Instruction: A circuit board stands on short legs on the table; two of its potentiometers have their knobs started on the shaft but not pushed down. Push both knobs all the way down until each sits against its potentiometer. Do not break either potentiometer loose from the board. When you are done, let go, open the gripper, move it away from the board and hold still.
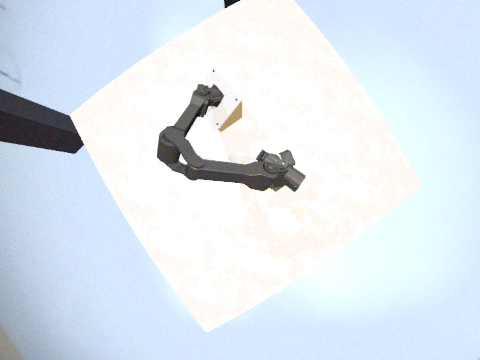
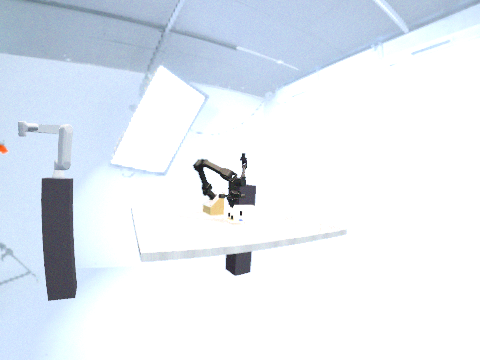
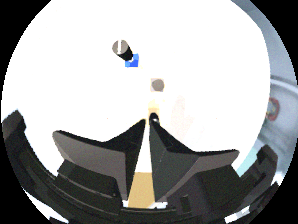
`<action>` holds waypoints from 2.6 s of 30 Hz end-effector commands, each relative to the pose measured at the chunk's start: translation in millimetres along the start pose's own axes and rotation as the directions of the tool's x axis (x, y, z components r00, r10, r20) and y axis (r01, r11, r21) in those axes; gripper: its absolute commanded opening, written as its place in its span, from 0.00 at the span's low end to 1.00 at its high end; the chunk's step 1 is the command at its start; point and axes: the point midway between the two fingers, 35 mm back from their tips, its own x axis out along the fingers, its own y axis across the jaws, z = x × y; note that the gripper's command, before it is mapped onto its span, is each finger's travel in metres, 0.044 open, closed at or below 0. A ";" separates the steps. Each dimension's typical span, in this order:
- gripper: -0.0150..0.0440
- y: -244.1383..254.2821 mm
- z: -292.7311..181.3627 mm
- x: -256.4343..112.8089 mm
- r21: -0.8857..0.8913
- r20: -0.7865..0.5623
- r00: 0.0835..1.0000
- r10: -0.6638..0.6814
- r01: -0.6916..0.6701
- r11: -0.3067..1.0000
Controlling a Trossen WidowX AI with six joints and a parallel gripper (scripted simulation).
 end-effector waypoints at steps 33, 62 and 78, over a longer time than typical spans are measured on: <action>0.25 26.4 52.1 -23.1 0.944 -0.023 1.000 -0.006 0.024 0.329; 0.25 43.2 80.2 -36.9 0.816 -0.042 0.999 -0.018 0.024 -0.577; 0.25 42.7 79.4 -16.6 0.816 -0.042 0.999 -0.018 0.024 -0.577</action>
